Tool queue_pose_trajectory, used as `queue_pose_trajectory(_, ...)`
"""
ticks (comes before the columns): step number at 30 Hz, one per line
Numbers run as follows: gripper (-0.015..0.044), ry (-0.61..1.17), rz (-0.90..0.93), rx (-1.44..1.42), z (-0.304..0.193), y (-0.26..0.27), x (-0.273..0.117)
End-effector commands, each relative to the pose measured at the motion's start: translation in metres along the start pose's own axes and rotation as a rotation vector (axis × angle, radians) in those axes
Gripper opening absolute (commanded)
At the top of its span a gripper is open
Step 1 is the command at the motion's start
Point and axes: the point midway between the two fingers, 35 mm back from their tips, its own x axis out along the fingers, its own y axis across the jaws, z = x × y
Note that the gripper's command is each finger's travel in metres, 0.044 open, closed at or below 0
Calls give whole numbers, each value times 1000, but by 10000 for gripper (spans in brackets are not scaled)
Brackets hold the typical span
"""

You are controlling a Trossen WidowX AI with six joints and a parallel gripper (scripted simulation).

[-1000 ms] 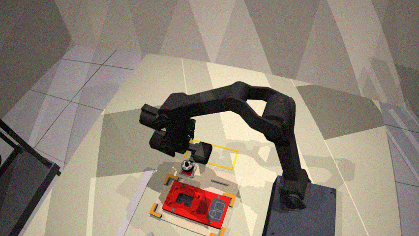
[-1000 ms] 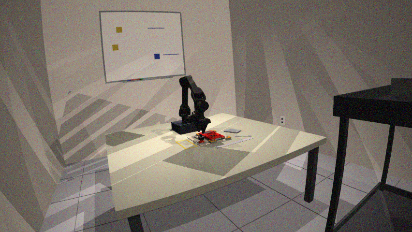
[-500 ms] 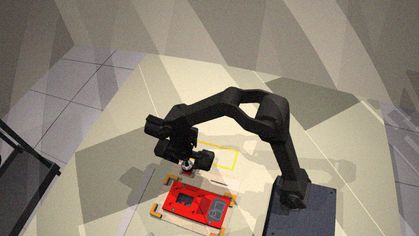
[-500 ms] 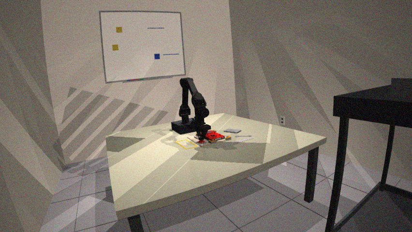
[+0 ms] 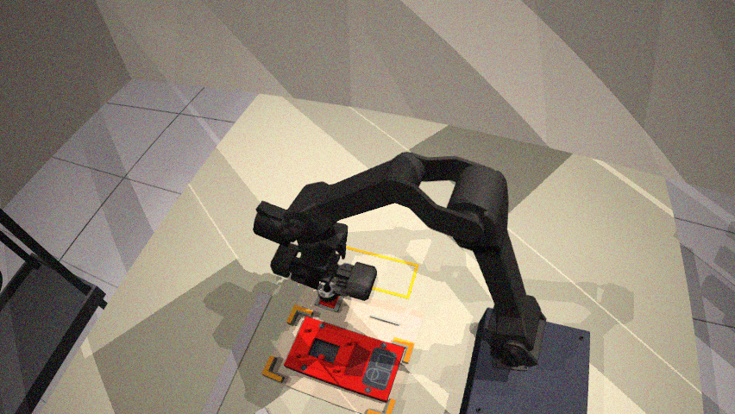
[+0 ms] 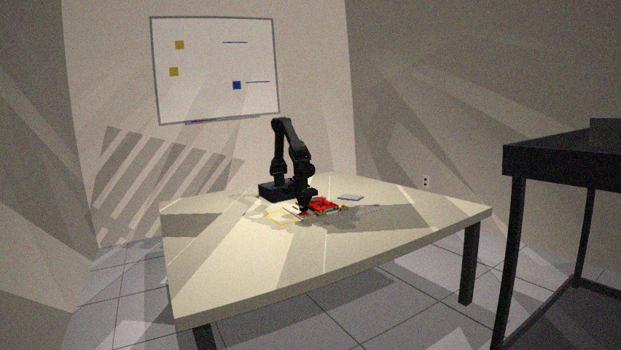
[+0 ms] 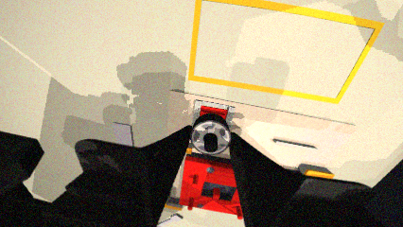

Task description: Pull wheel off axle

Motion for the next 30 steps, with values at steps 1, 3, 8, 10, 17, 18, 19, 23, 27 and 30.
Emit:
queue_pose_trajectory(1,76,0,4,0,0,1,0)
queue_pose_trajectory(3,23,0,4,0,0,1,-1)
queue_pose_trajectory(8,0,0,3,0,0,1,-3)
queue_pose_trajectory(10,0,0,3,0,0,1,-3)
queue_pose_trajectory(17,0,1,3,0,0,1,-5)
queue_pose_trajectory(18,0,1,3,0,0,1,-6)
queue_pose_trajectory(19,0,1,3,0,0,1,-6)
queue_pose_trajectory(23,0,1,2,0,0,1,-7)
queue_pose_trajectory(27,0,1,2,0,0,1,-9)
queue_pose_trajectory(30,0,1,2,0,0,1,-10)
